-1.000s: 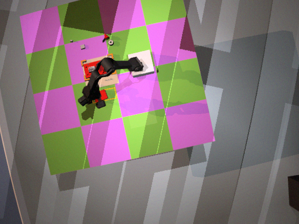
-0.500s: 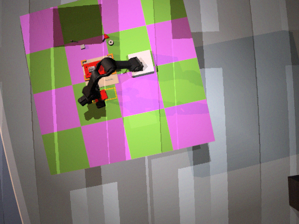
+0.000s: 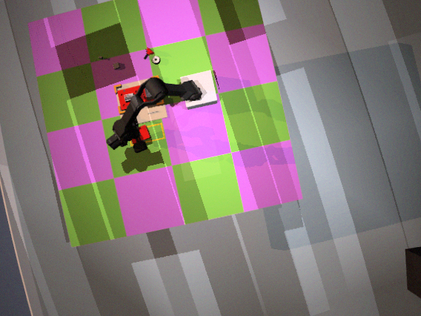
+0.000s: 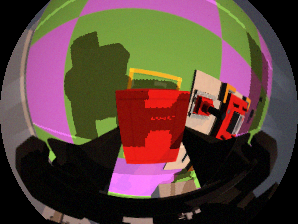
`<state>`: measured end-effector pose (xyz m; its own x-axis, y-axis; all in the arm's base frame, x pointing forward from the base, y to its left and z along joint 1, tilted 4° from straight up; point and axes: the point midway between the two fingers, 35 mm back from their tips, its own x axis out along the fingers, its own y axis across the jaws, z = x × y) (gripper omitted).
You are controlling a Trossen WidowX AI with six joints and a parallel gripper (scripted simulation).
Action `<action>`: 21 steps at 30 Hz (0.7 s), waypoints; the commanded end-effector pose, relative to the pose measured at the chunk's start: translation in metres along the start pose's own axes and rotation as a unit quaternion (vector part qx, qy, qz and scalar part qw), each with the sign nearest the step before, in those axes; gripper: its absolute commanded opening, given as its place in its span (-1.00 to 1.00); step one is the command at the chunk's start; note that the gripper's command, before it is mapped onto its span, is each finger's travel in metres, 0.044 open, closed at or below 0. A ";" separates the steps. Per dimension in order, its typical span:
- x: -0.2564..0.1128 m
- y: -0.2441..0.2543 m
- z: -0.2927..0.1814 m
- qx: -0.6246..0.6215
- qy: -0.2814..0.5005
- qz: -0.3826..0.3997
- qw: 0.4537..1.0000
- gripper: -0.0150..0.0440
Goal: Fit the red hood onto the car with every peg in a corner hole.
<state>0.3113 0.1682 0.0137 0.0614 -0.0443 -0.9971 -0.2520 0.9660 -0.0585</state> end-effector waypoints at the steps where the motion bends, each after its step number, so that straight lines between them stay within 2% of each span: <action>1: -0.021 0.000 0.001 0.003 -0.004 0.001 1.000 -0.49; 13: -0.058 0.000 0.001 0.003 -0.004 0.001 1.000 -0.49; 21: -0.055 -0.013 0.003 0.003 -0.004 -0.001 1.000 -0.49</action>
<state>0.3096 0.1688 0.0692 0.0666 -0.0415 -0.9969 -0.2485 0.9670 -0.0569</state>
